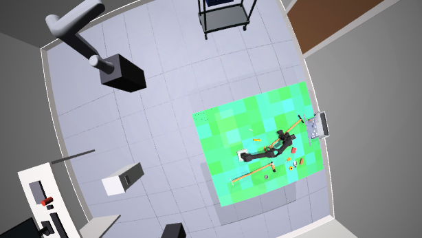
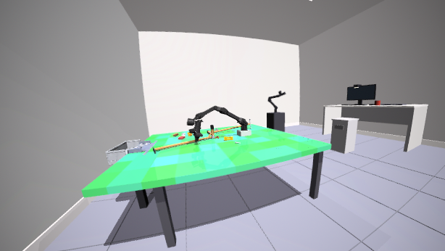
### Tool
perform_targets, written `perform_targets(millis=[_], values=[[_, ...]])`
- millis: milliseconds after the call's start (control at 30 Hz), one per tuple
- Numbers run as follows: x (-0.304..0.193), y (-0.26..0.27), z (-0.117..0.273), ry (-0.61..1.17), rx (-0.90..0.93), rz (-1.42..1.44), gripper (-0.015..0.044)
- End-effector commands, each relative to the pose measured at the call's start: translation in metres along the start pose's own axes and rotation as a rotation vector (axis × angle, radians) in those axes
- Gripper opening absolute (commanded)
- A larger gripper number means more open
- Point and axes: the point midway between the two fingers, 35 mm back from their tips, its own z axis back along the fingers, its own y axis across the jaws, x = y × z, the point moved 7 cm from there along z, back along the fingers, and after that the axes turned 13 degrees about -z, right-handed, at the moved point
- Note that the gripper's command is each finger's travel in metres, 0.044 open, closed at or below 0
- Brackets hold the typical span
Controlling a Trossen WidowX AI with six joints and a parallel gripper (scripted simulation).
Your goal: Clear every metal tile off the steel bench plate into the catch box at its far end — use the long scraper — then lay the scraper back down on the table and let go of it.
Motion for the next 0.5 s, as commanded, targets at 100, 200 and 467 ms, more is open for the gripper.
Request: perform_targets(millis=[100,200,467], values=[[0.005,-0.010,0.002,-0.011,-0.002,-0.001,0.0000],[0.006,-0.012,0.002,-0.012,-0.002,-0.001,0.0000],[0.009,-0.020,0.001,-0.014,-0.003,-0.001,0.0000]])
